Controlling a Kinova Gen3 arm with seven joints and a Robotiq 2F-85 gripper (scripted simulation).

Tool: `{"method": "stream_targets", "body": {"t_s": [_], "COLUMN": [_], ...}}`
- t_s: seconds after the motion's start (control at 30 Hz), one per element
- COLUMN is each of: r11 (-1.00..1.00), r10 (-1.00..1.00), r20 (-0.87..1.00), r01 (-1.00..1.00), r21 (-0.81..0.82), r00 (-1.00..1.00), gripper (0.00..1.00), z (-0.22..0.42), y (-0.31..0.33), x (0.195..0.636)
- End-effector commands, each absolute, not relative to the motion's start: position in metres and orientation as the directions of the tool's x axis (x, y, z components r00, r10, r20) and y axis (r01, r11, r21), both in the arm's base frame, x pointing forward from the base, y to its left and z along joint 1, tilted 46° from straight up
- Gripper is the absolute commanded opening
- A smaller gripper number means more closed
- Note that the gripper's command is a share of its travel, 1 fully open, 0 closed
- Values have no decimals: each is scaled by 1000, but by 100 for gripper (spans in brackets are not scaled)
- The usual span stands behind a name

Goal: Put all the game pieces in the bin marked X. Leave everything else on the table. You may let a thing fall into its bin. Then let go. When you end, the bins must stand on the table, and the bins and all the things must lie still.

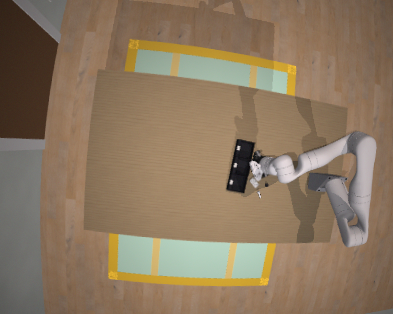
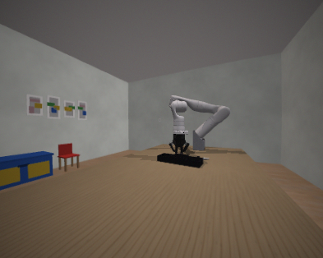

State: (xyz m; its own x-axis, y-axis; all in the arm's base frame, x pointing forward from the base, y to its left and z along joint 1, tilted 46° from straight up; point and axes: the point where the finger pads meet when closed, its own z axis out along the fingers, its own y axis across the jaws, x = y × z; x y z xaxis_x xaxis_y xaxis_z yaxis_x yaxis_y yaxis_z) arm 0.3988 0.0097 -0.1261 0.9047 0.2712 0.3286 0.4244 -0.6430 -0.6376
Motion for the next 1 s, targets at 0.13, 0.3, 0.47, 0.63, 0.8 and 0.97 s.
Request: {"method": "stream_targets", "body": {"t_s": [0.13, 0.3, 0.47, 0.63, 0.8, 0.97], "r11": [-644, -644, -644, -644, -644, -644], "r10": [270, 270, 270, 270, 270, 270], "r20": [329, 329, 329, 329, 329, 329], "r01": [424, 424, 424, 424, 424, 424], "r21": [-637, -637, -637, -637, -637, -637], "r00": [905, 905, 905, 905, 905, 905], "gripper": [11, 11, 11, 11, 11, 11], "z": [-126, -126, -126, -126, -126, -121], "y": [9, 9, 9, 9, 9, 4], "x": [399, 399, 399, 399, 399, 399]}}
